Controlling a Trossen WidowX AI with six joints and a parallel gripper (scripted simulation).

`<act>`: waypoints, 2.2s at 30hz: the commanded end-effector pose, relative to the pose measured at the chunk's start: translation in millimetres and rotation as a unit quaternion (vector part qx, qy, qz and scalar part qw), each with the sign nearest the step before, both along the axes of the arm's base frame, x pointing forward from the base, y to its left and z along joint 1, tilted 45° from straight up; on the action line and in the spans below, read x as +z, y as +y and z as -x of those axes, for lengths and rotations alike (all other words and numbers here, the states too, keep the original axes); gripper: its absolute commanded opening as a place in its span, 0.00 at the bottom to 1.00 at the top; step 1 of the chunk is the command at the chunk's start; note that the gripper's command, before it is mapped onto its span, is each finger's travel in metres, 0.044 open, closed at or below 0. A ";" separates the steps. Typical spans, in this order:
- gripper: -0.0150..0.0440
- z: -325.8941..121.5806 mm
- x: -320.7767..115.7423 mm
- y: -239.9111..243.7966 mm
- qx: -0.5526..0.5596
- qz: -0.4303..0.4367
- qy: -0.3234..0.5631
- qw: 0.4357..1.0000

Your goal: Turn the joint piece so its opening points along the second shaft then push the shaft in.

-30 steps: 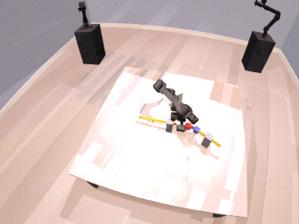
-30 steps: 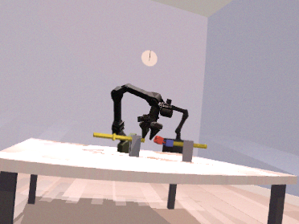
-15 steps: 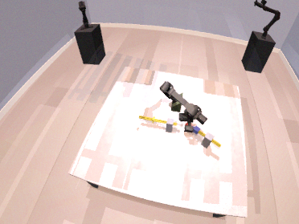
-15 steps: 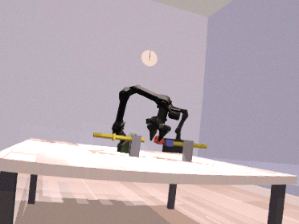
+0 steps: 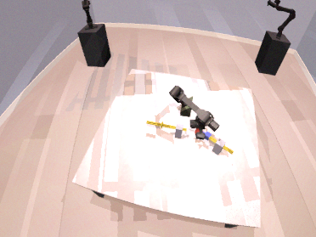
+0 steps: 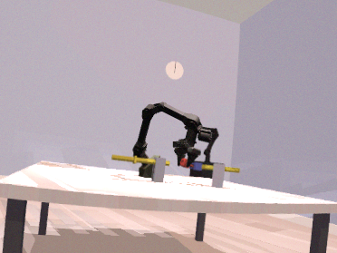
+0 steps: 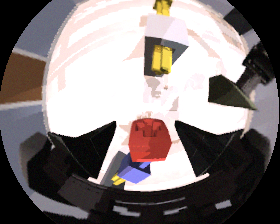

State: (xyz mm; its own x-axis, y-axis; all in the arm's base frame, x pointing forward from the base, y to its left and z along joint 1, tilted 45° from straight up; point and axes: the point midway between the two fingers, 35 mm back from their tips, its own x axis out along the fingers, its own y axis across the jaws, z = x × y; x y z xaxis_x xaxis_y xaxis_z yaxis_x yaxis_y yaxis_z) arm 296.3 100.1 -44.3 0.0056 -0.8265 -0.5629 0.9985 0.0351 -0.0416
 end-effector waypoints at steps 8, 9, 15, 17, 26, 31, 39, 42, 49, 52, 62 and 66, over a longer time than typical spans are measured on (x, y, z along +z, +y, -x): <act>1.00 2.1 -9.4 -14.9 0.002 0.005 0.005 1.000; 0.96 2.1 -9.4 -14.9 0.002 0.005 0.005 1.000; 0.69 2.1 -9.4 -14.9 0.002 0.005 0.005 1.000; 0.60 2.1 -9.4 -14.9 0.002 0.005 0.005 1.000; 0.56 2.1 -9.4 -14.9 0.002 0.005 0.005 1.000; 0.56 2.1 -9.4 -14.9 0.002 0.005 0.005 1.000; 0.56 2.1 -9.4 -14.9 0.002 0.005 0.005 1.000; 0.56 2.1 -9.4 -14.9 0.002 0.005 0.005 1.000; 0.56 2.1 -9.4 -14.9 0.002 0.005 0.005 1.000; 0.56 2.1 -9.4 -14.9 0.002 0.005 0.005 1.000; 0.56 2.1 -9.4 -14.9 0.002 0.005 0.005 1.000; 0.56 2.1 -9.4 -14.9 0.002 0.005 0.005 1.000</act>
